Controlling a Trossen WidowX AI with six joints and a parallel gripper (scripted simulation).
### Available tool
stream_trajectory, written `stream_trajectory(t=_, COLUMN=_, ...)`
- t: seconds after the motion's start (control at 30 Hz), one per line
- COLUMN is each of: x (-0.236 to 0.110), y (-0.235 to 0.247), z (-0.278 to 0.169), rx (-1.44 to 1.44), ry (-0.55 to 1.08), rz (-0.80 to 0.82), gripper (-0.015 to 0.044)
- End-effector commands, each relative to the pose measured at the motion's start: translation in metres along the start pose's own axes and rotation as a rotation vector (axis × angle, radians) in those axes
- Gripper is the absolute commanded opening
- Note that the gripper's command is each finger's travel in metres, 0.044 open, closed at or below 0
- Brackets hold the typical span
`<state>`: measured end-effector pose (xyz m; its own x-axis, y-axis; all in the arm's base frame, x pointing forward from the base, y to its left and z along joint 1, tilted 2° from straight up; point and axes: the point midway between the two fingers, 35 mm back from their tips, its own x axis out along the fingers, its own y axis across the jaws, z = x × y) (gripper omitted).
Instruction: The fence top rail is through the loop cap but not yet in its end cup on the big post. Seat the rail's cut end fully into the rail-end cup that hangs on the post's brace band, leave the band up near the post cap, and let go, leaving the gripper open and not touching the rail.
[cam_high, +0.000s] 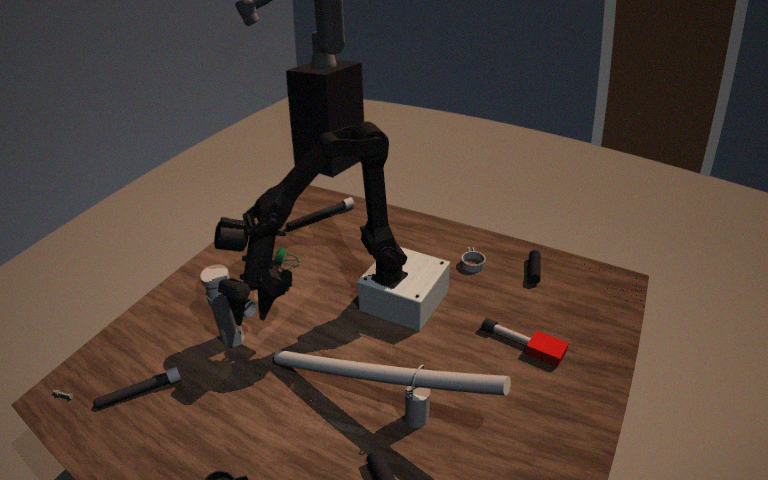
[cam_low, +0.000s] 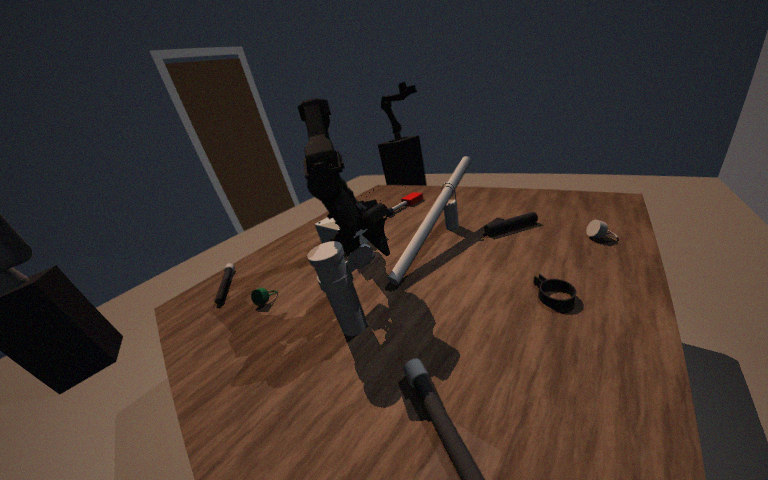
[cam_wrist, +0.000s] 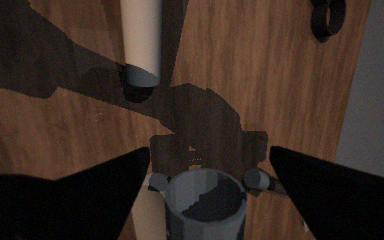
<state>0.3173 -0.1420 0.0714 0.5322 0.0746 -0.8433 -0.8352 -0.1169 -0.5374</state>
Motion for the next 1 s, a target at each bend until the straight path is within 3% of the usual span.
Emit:
stream_trajectory(t=0.0, x=-0.014, y=-0.009, z=0.013, rx=-0.001, ry=0.011, rz=-0.008, gripper=0.044)
stream_trajectory(t=0.37, x=-0.024, y=-0.016, z=0.029, rx=0.047, ry=0.004, rz=-0.004, gripper=0.044)
stream_trajectory(t=0.97, x=-0.091, y=-0.046, z=0.125, rx=1.32, ry=0.049, rz=-0.027, gripper=0.044)
